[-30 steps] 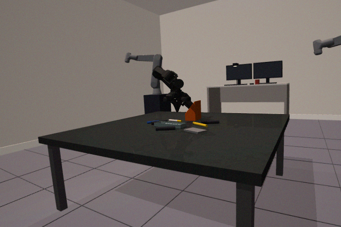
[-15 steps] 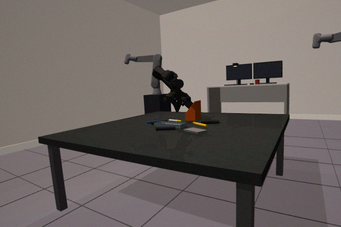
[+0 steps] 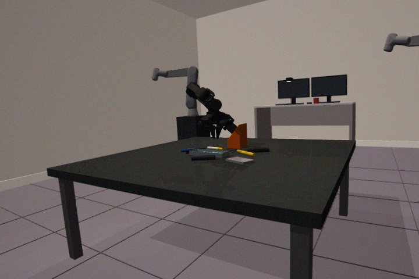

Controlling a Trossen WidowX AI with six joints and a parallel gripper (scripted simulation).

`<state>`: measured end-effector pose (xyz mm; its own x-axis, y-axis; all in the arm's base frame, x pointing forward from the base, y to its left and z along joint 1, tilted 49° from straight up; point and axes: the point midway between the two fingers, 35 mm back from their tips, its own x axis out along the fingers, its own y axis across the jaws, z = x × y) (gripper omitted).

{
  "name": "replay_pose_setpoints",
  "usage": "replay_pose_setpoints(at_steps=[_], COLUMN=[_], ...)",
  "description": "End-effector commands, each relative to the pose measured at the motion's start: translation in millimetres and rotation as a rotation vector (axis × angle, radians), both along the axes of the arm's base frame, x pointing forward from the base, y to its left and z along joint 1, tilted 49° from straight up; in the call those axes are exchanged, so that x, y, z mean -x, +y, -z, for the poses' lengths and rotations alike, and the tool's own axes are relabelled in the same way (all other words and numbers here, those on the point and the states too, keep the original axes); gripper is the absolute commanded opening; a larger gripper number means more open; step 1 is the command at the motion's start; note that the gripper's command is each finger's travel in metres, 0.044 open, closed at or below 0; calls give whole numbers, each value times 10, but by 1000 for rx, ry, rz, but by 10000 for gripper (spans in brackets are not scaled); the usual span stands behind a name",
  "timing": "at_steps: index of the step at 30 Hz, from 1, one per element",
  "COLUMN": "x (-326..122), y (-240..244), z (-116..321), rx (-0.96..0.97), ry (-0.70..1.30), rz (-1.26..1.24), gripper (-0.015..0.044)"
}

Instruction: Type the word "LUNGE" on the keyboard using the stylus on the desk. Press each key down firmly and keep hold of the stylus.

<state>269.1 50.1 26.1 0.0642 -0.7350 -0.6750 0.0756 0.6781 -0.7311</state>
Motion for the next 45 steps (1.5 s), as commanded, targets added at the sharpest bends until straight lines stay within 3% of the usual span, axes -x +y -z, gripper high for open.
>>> replay_pose_setpoints(at_steps=[1, 15, 45], x=[-89, 522, 537], y=[-396, -1815, -1966], z=[-317, -1507, -1446], rx=[-52, -219, -220], ry=[-16, -111, -113], rz=[157, 701, 707], gripper=[150, 150, 150])
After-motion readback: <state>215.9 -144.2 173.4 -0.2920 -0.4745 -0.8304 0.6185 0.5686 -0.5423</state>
